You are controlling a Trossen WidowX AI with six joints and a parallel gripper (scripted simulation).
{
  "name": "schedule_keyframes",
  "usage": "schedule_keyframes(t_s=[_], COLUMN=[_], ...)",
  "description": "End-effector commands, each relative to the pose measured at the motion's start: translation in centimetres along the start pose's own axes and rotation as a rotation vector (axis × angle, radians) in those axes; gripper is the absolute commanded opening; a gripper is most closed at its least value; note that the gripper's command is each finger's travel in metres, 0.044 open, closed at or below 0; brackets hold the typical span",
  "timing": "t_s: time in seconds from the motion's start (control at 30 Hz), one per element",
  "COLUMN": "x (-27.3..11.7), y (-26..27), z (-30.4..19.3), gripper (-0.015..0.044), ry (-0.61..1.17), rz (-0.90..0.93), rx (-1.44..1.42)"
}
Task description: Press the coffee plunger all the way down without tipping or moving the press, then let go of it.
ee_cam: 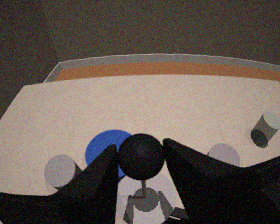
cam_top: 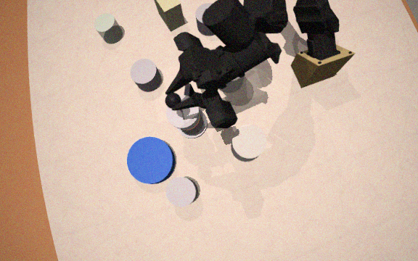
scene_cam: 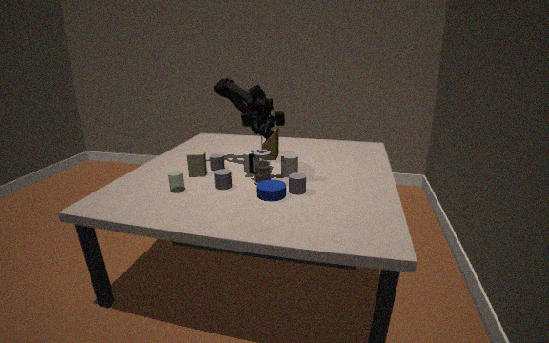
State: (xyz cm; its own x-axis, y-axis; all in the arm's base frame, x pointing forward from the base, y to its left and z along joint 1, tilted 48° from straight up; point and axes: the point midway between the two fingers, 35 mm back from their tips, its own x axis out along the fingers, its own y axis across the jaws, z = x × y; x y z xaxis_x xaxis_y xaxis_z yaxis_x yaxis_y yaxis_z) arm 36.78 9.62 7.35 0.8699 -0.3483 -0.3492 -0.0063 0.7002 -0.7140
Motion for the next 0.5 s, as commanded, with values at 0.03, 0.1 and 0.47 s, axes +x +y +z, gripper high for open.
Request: schedule_keyframes(t_s=[0.03, 0.1, 0.47], x=[0.9, 1.1, 2.1], y=[0.2, 0.2, 0.1], z=[-2.5, -2.8, -4.3], gripper=[0.0125, 0.0125, 0.0125], ry=[0.047, 0.047, 0.045], rz=[0.001, 0.001, -0.001], rx=[-0.028, -0.028, -0.029])
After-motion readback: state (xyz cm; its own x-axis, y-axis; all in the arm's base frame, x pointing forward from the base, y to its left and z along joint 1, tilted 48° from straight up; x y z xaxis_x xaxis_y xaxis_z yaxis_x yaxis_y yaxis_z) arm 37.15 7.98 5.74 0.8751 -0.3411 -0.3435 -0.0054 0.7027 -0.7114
